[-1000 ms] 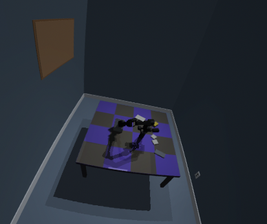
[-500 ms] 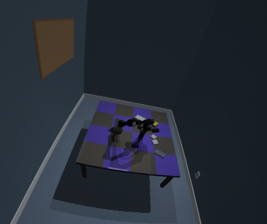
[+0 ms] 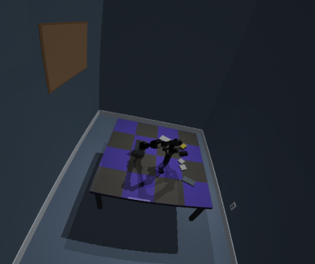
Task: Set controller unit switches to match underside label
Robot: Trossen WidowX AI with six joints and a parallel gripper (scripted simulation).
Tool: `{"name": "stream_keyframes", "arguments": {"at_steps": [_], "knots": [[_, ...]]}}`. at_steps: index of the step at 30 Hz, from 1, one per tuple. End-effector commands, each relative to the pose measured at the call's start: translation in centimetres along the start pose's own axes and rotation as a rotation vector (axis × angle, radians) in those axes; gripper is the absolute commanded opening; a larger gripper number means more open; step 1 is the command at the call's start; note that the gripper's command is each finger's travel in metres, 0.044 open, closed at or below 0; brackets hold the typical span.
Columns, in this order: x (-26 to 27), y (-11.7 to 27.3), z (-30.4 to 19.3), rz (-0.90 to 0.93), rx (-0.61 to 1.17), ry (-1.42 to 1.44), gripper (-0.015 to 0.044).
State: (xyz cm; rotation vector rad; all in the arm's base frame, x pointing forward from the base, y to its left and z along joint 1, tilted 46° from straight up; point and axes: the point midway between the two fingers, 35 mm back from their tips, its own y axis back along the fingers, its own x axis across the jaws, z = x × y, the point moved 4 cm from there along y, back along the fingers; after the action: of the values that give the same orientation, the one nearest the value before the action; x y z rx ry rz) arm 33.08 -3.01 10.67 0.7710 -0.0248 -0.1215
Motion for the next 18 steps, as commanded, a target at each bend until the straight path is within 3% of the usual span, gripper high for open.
{"name": "stream_keyframes", "arguments": {"at_steps": [1,18], "knots": [[-0.1,-0.5,-0.6,-0.016,0.006,-0.003,0.0338],[-0.1,-0.6,-2.7,-0.015,0.006,-0.003,0.0338]]}}
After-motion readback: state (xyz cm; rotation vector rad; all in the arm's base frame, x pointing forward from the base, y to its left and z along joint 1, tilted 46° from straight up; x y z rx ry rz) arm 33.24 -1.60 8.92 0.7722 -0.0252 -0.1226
